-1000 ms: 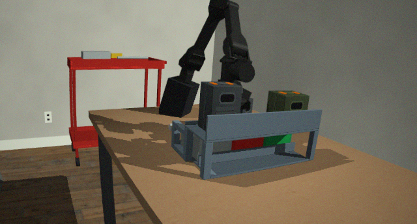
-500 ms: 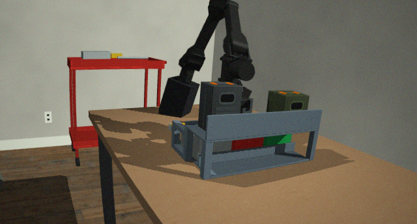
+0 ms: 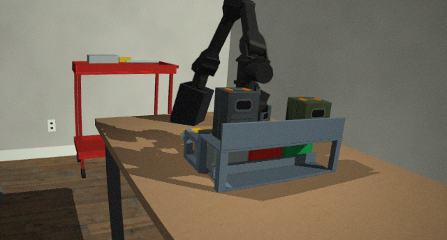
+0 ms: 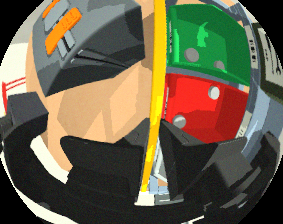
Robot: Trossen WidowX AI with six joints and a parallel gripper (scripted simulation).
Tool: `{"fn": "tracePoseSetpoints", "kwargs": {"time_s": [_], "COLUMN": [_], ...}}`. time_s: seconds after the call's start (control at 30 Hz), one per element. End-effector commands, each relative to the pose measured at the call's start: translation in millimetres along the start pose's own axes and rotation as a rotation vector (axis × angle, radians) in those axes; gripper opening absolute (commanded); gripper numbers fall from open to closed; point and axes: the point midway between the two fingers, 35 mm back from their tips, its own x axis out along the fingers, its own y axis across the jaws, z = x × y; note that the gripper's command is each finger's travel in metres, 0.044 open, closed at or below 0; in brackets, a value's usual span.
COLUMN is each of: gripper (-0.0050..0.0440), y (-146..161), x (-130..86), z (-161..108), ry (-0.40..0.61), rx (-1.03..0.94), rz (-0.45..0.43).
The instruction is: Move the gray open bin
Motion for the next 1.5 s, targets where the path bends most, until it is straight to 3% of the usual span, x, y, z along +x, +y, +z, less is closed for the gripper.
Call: {"fn": "tracePoseSetpoints", "kwargs": {"time_s": [0.0,0.2,1.47], "gripper": [0.0000,0.0000,0.0000], "y": [-8,-10,-12], "x": [-14,-28,-24], "z": [1,1,2], "ry": [0.001,0.002,0.002], "rx": [-0.011,-0.011,-0.011], "rz": [-0.043,-0.044,-0.045]}}
